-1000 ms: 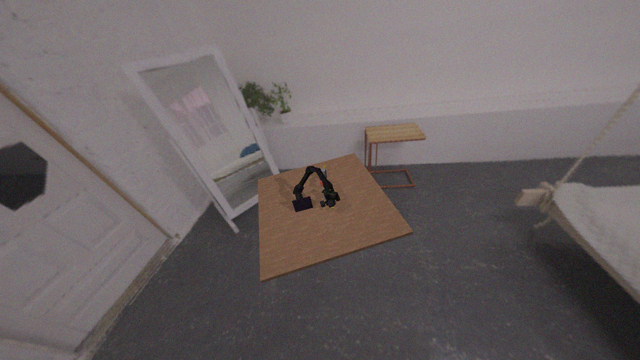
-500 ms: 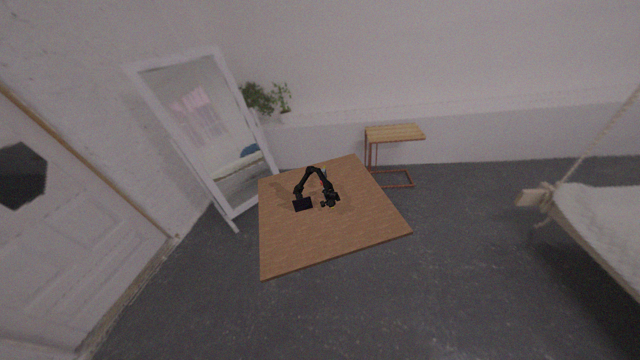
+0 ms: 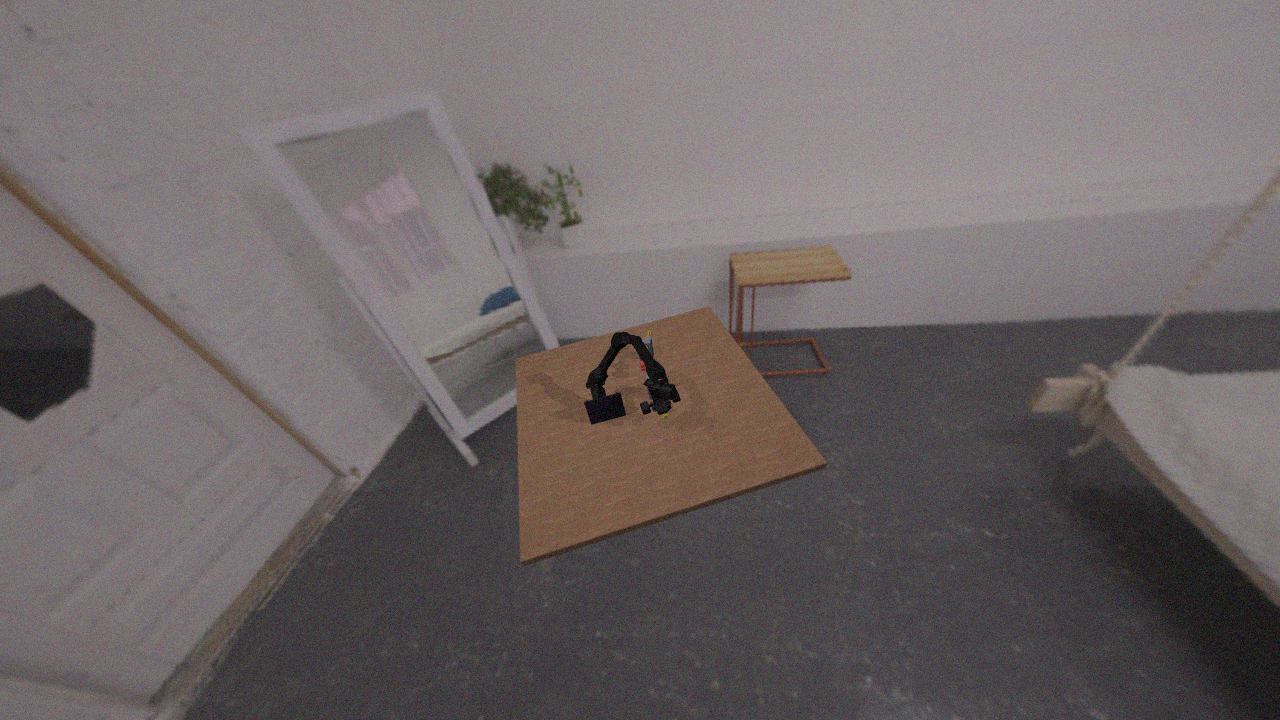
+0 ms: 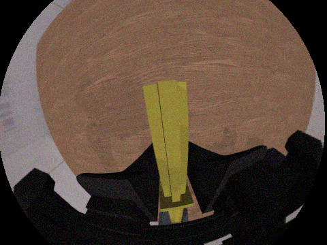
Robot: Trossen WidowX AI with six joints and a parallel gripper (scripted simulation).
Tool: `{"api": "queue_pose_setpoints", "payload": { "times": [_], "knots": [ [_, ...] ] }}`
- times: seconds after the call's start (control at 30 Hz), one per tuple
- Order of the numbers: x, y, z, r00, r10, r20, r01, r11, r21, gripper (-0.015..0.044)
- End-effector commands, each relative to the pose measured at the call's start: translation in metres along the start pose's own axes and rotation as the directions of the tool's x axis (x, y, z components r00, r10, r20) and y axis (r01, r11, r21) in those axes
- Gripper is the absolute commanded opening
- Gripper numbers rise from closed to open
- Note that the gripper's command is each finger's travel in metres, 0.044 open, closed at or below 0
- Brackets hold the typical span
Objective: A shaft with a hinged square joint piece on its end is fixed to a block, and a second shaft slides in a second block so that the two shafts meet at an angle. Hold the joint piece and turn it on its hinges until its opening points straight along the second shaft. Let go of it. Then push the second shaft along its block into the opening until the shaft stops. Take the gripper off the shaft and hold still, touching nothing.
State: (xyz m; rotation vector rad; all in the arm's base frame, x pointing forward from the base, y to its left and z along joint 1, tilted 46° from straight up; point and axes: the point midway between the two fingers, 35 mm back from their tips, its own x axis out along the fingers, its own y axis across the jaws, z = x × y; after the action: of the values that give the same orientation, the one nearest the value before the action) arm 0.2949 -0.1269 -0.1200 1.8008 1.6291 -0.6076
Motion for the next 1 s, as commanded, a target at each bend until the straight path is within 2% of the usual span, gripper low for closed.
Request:
{"api": "queue_pose_setpoints", "payload": {
  "times": [0.0, 0.73, 0.97],
  "knots": [
    [0.0000, 0.0000, 0.0000, 1.000, 0.000, 0.000, 0.000, 1.000, 0.000, 0.0067],
    [0.0000, 0.0000, 0.0000, 1.000, 0.000, 0.000, 0.000, 1.000, 0.000, 0.0067],
    [0.0000, 0.0000, 0.0000, 1.000, 0.000, 0.000, 0.000, 1.000, 0.000, 0.0020]
  ]
}}
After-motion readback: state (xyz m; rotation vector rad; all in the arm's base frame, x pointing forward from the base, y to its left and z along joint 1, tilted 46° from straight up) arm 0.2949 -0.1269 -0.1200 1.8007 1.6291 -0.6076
